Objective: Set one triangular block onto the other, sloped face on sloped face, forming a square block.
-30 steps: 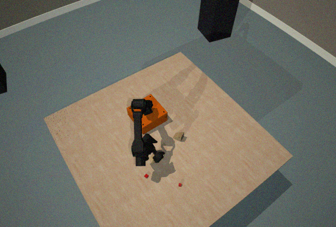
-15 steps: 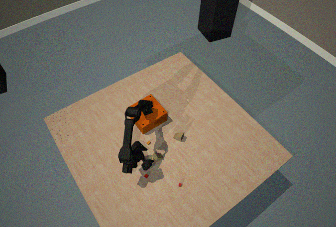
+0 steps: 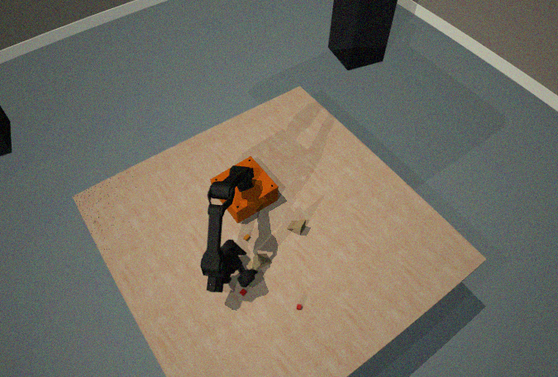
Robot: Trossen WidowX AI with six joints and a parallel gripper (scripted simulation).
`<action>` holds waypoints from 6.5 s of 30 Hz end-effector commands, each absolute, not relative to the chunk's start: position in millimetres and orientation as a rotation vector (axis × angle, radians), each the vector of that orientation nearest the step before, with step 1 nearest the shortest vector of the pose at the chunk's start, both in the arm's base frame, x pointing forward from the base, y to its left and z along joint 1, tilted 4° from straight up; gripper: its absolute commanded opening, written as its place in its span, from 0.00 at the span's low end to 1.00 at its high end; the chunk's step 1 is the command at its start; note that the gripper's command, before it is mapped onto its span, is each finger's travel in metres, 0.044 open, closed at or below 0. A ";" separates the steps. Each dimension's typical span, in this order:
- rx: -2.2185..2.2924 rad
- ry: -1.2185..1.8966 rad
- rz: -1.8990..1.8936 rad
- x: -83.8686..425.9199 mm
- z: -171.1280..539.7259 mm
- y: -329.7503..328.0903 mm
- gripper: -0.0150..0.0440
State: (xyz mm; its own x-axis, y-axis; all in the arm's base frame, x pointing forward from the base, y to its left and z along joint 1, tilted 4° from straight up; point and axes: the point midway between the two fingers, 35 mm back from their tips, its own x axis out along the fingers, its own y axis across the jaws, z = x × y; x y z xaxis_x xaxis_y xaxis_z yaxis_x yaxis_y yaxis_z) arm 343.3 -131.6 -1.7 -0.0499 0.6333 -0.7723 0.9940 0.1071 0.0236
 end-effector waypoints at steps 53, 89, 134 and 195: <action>1.579 1.773 -0.728 336.3 19.2 -91.5 0.25; 1.036 1.757 -0.382 327.0 52.7 -77.5 0.25; -0.464 1.529 0.387 328.7 61.2 -64.0 0.25; -0.560 1.512 0.452 190.1 102.6 108.8 0.25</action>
State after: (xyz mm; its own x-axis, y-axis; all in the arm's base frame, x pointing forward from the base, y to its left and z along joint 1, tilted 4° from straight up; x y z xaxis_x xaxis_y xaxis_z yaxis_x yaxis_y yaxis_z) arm 196.6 105.0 102.0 0.0218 -0.0681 -0.9974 -0.6053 0.7931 -0.0674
